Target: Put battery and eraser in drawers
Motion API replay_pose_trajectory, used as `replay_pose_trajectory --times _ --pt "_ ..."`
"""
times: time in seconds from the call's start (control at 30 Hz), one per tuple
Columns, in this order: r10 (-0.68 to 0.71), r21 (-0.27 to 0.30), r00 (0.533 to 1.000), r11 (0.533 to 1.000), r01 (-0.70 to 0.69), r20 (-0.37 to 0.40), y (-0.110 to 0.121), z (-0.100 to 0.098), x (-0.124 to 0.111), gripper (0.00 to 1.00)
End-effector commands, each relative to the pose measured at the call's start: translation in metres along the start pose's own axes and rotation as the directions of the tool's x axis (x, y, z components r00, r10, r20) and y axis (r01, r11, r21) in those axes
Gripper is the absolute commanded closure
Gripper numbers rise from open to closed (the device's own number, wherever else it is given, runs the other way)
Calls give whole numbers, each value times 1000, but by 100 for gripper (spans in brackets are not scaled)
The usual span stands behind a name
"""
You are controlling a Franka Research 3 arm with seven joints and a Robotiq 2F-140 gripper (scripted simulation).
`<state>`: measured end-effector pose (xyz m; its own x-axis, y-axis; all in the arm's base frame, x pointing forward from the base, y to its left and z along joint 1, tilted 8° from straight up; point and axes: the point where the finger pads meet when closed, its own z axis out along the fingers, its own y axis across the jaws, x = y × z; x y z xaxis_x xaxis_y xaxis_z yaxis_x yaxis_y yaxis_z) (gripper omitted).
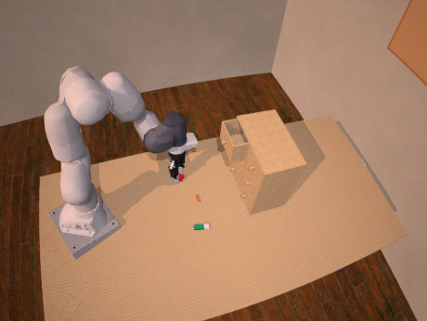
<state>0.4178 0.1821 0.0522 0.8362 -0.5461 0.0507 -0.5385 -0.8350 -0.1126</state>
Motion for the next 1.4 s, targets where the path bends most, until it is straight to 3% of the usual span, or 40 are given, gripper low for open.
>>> replay_pose_trajectory --times 0.0,0.53,0.57,1.23,1.37 --pt "12 7 1000 1000 -12 -6 -2 -1 3 74" --pt "12 7 1000 1000 -12 -6 -2 -1 3 74" --pt "12 7 1000 1000 -12 -6 -2 -1 3 86" --pt "12 7 1000 1000 -12 -6 -2 -1 3 86" --pt "12 6 1000 1000 -12 -6 -2 -17 3 86"
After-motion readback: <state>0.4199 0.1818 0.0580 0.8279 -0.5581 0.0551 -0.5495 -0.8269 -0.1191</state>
